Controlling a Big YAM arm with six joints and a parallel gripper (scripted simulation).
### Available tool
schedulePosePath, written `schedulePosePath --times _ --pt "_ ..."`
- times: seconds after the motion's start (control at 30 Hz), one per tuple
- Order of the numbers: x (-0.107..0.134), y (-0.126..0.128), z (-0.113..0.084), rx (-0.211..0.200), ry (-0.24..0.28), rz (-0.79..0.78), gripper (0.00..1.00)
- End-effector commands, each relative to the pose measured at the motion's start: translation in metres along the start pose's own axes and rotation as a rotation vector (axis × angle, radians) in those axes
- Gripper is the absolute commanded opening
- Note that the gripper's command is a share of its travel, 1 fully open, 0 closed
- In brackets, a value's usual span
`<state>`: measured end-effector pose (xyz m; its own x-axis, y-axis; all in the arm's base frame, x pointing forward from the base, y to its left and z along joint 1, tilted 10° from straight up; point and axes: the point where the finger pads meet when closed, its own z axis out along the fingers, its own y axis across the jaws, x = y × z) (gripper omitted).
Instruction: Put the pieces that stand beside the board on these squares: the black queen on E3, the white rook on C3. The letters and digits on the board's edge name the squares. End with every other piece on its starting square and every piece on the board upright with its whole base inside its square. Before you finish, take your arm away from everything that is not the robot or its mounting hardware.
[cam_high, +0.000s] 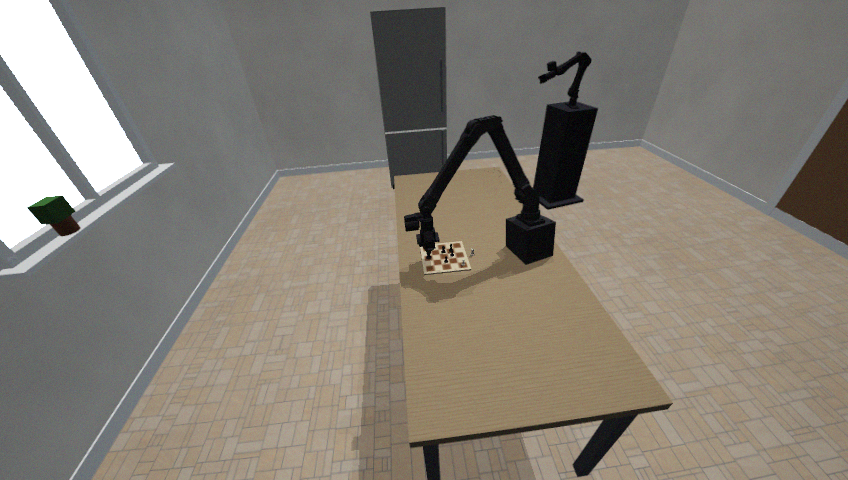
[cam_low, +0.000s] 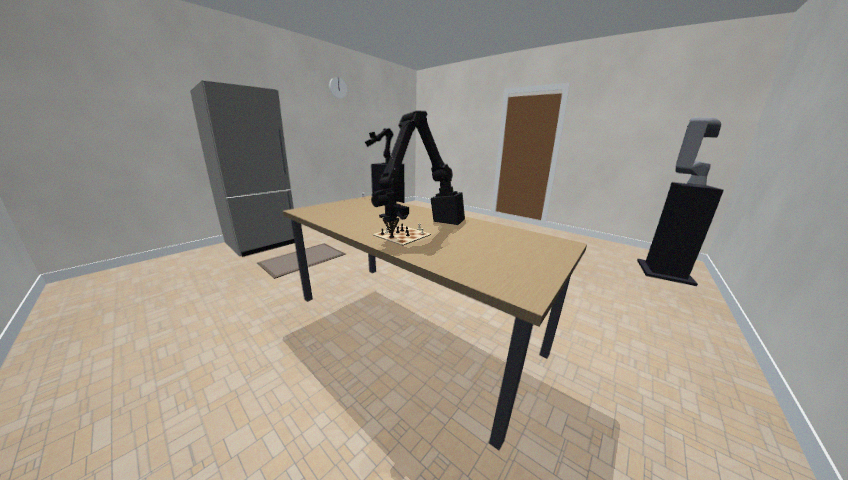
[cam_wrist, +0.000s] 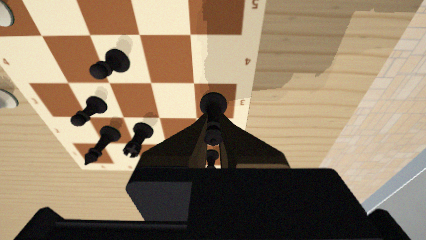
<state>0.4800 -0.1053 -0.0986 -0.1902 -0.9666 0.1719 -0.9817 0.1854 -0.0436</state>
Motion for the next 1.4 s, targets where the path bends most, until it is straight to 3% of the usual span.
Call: schedulePosePath --times 0.0,1.37 --pt "0.004 -0.014 -0.019 0.052 -0.007 -0.003 0.00" --pt "0.007 -0.032 -0.028 0.077 -0.007 0.005 0.00"
